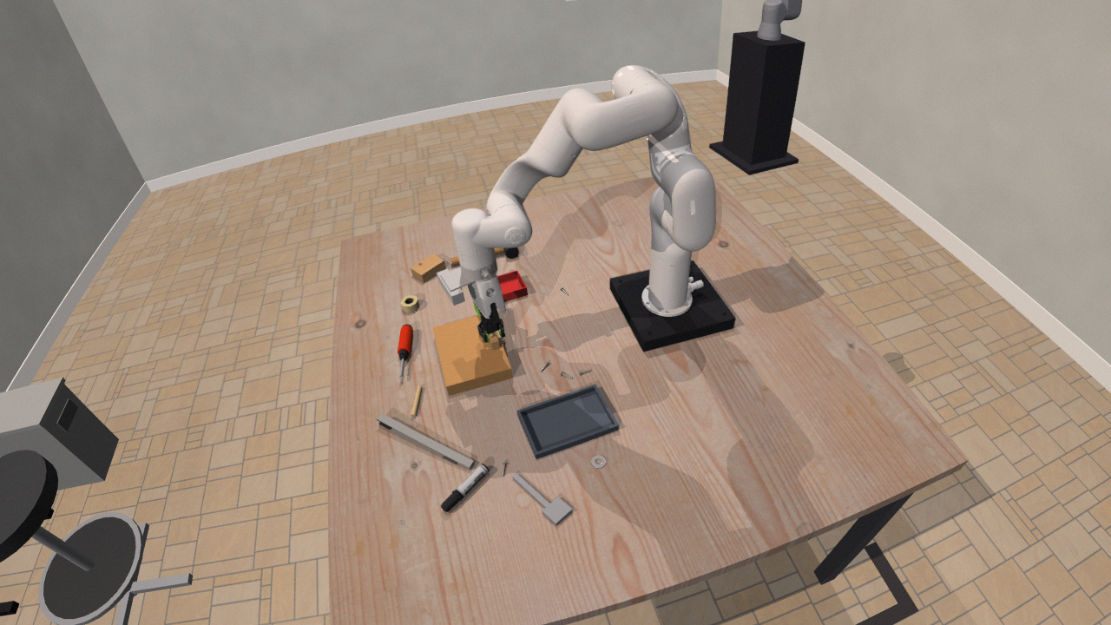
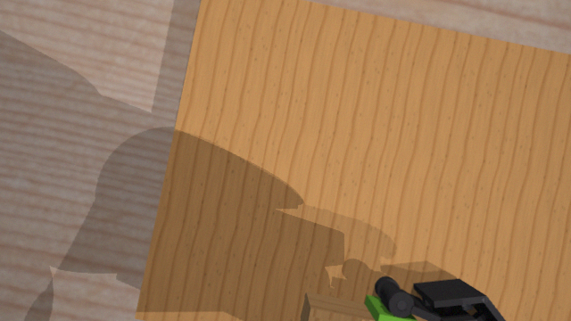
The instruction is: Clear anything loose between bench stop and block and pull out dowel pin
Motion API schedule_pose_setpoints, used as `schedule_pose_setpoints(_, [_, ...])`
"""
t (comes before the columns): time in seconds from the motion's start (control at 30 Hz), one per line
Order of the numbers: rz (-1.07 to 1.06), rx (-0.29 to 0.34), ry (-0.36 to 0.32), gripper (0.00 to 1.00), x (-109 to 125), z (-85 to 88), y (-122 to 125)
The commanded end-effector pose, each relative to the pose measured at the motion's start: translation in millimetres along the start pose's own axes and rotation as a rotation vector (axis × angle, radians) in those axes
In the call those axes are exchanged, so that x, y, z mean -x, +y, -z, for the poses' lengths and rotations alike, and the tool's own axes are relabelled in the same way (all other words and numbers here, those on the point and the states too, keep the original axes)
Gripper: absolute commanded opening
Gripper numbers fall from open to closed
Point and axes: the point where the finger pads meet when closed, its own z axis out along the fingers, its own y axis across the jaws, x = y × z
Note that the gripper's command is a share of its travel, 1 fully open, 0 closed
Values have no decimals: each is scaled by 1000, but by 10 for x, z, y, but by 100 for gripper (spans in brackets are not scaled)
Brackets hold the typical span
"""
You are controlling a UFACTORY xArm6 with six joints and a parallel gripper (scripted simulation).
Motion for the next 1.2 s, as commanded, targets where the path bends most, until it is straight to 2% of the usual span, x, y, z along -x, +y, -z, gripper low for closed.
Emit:
schedule_pose_setpoints(0.0, [0, 1, 4, 0, -14, 14, 3])
schedule_pose_setpoints(0.5, [-21, 1, 4, 0, -14, 19, 4])
schedule_pose_setpoints(1.17, [-198, 1, 4, 0, -14, 63, 3])
